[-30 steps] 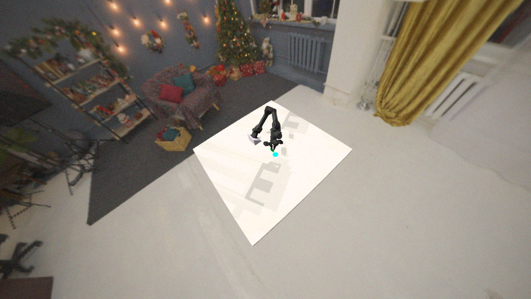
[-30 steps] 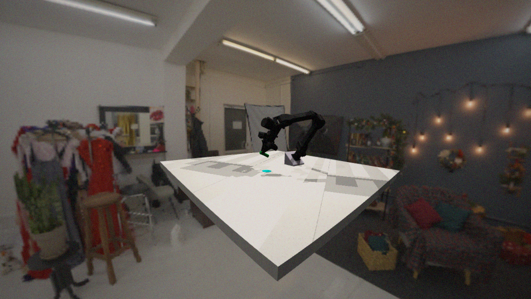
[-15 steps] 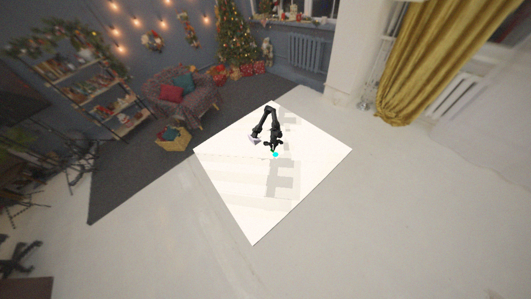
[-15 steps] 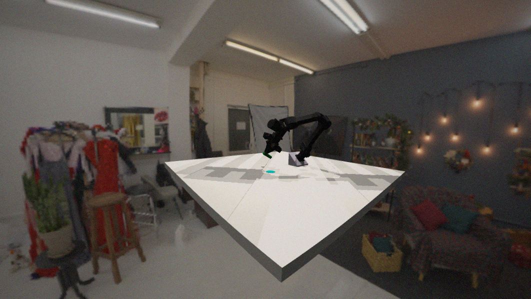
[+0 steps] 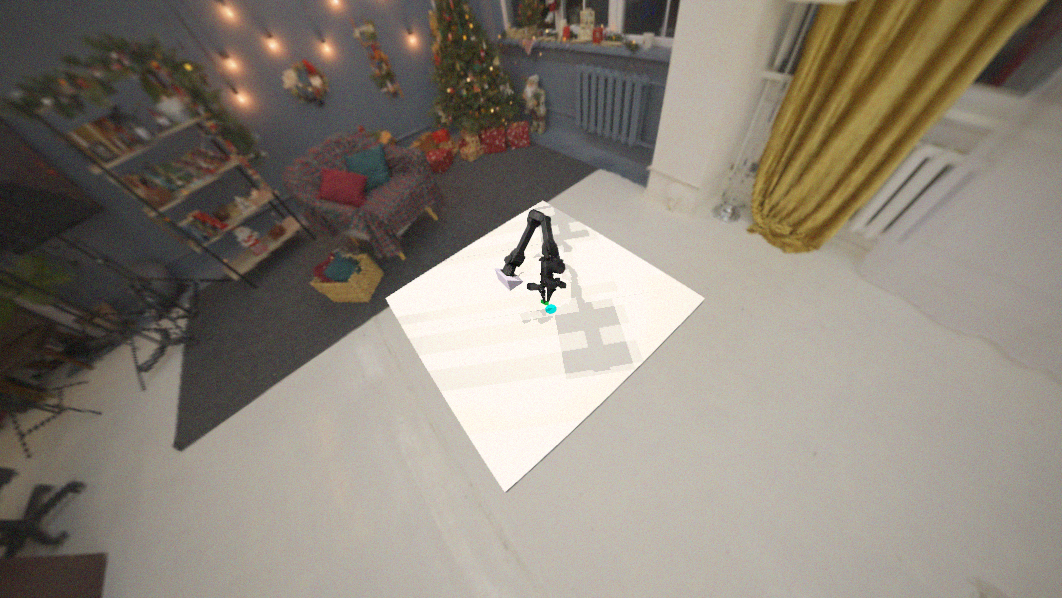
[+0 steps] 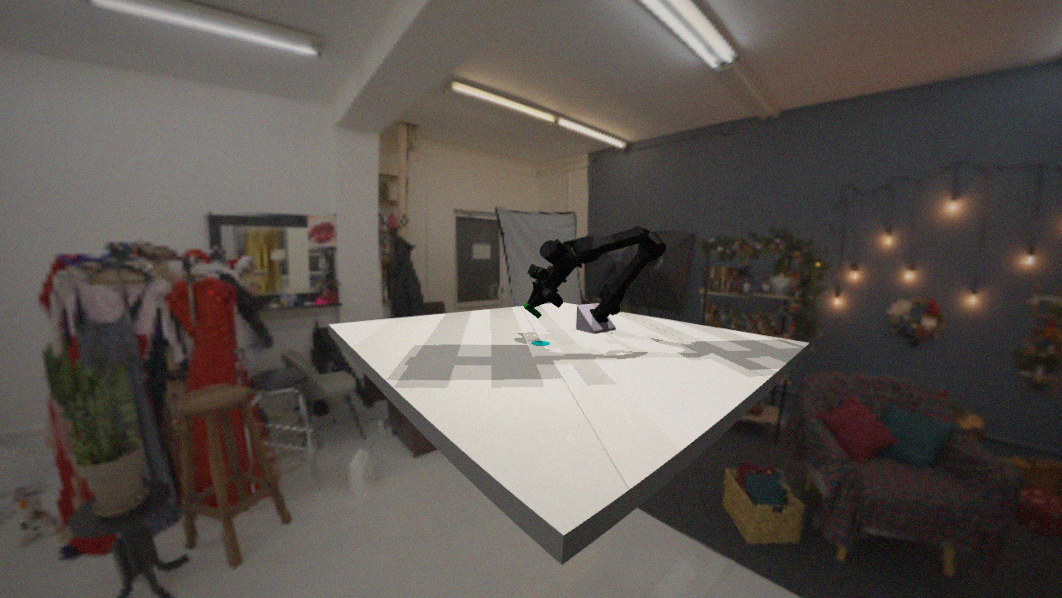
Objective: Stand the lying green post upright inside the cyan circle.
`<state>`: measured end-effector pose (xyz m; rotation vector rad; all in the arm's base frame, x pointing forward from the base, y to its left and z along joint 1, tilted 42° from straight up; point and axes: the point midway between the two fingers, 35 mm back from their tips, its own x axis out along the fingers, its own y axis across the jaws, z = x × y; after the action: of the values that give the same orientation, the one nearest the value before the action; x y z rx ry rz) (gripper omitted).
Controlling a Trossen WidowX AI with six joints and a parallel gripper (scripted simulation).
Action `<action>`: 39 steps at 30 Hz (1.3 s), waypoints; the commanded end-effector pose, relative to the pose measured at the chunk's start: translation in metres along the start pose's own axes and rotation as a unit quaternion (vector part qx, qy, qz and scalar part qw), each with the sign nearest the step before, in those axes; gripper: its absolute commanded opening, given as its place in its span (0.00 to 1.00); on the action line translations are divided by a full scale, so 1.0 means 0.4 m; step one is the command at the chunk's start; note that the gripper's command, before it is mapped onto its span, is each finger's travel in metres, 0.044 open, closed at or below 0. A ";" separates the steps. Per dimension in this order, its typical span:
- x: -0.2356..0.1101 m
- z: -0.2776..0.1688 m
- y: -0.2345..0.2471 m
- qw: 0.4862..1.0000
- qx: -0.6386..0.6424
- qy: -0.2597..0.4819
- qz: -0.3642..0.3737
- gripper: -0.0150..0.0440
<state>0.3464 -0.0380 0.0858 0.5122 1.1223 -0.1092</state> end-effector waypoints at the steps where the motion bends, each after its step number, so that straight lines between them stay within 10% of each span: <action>1: 0.000 -0.004 -0.003 1.000 0.005 -0.013 -0.005 0.29; 39: -0.013 -0.005 0.007 0.989 0.030 -0.141 -0.009 0.29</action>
<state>0.3456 -0.0351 0.0913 0.5176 0.8672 -0.2103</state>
